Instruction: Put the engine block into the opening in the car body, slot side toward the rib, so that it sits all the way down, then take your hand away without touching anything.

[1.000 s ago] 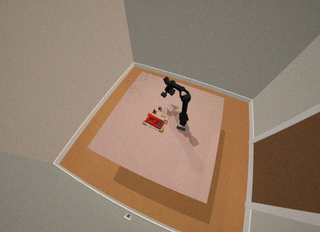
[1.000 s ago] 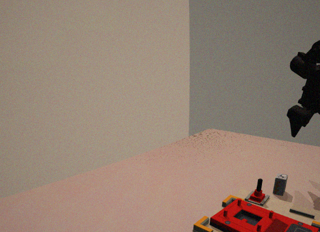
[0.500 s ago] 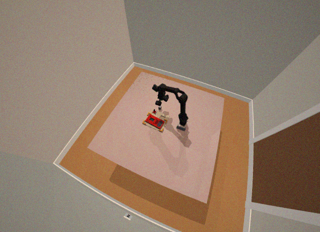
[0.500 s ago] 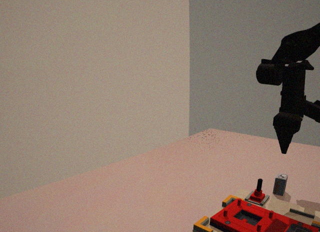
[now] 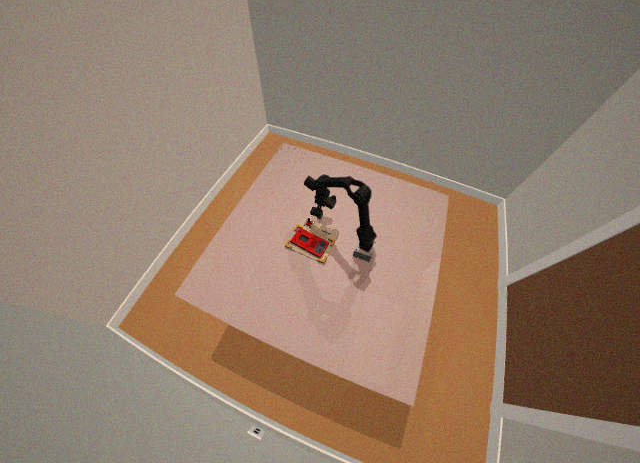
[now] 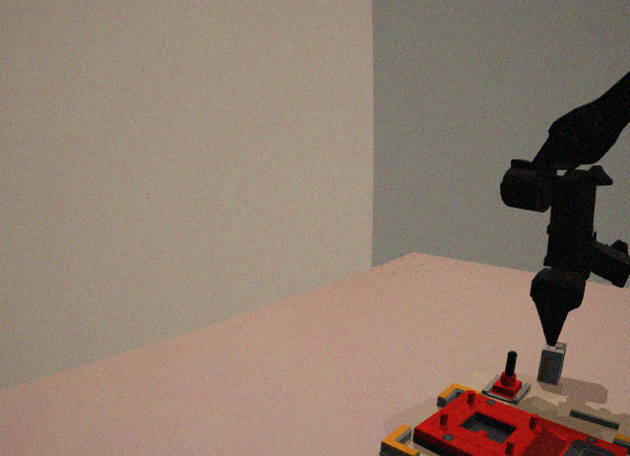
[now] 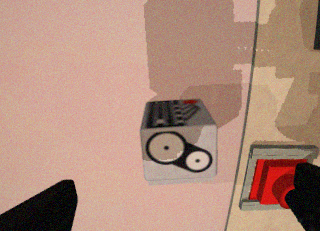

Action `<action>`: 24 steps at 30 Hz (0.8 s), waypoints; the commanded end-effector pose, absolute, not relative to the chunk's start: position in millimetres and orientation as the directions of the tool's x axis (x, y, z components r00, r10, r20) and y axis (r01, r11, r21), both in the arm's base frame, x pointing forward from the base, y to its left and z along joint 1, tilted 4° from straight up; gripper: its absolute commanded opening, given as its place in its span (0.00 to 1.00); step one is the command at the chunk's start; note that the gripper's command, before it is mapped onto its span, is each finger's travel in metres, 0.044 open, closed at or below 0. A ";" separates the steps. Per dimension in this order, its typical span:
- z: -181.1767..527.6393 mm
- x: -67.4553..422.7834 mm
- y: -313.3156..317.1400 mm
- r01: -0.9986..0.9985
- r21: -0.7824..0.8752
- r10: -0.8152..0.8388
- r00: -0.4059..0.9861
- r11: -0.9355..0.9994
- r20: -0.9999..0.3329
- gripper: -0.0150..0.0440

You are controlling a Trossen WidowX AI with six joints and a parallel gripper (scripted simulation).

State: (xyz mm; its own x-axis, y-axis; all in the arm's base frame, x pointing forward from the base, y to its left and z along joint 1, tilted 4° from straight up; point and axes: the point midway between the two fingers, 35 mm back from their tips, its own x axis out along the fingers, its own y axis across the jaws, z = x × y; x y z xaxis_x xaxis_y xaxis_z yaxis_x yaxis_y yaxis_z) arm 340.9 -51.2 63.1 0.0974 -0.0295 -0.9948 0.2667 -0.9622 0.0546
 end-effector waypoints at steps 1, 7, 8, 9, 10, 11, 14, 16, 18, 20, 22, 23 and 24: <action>56.6 340.3 -52.0 0.265 0.056 -0.032 0.092 -0.963 -0.995 1.00; 47.3 341.8 -52.4 0.266 0.055 -0.032 0.092 -0.962 -0.995 1.00; 45.7 342.1 -52.5 0.266 0.055 -0.032 0.093 -0.962 -0.995 1.00; 44.1 342.3 -52.6 0.267 0.055 -0.031 0.093 -0.962 -0.995 1.00; 42.5 342.5 -52.6 0.267 0.055 -0.031 0.093 -0.962 -0.995 1.00; 40.9 342.7 -52.7 0.266 0.055 -0.031 0.093 -0.962 -0.995 1.00; 36.1 343.3 -52.9 0.266 0.055 -0.032 0.092 -0.962 -0.995 1.00; 32.9 343.7 -53.1 0.266 0.055 -0.032 0.092 -0.962 -0.995 1.00; 29.7 344.0 -53.2 0.266 0.055 -0.032 0.092 -0.962 -0.995 1.00; 26.5 344.3 -53.3 0.266 0.055 -0.032 0.092 -0.962 -0.995 1.00; 23.4 344.6 -53.4 0.266 0.056 -0.032 0.092 -0.962 -0.995 1.00; 21.8 344.7 -53.5 0.266 0.056 -0.032 0.092 -0.962 -0.995 1.00; 20.2 344.8 -53.6 0.266 0.056 -0.032 0.092 -0.962 -0.995 1.00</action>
State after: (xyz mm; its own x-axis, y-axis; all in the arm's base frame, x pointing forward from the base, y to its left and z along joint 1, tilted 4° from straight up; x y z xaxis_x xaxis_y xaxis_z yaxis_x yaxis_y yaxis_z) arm 346.0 -53.1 27.0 0.0982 -0.0299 -0.9947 0.2635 -0.9631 0.0550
